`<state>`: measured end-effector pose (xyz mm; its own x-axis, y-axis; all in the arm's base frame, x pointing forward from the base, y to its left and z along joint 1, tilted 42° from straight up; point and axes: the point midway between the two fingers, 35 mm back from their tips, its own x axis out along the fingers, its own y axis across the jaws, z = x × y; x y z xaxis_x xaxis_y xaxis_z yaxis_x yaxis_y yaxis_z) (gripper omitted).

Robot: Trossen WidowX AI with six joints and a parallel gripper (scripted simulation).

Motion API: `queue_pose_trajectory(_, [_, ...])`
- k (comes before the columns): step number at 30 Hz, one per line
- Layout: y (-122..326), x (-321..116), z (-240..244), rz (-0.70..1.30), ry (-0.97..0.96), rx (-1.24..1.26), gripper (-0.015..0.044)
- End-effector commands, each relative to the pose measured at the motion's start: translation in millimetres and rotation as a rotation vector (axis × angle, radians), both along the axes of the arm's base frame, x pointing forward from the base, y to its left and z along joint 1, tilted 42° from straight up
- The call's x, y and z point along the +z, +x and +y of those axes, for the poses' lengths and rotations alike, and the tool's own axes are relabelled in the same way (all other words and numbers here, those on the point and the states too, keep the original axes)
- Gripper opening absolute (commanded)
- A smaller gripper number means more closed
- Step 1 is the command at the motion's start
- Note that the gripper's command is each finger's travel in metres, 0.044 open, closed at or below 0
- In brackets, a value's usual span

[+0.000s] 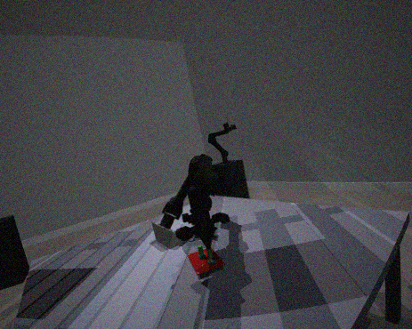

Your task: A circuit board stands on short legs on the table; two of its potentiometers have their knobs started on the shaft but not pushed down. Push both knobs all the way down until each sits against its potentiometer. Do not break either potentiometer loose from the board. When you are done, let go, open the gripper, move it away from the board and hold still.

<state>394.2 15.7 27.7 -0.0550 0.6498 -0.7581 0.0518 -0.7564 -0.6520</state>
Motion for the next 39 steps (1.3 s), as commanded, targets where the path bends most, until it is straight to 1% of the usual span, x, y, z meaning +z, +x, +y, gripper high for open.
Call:
queue_pose_trajectory(1, [0.4,-7.4,10.3,0.004,0.008,0.016,0.0000])
queue_pose_trajectory(39, [-0.3,-15.6,17.5,0.004,0.008,0.016,0.0000])
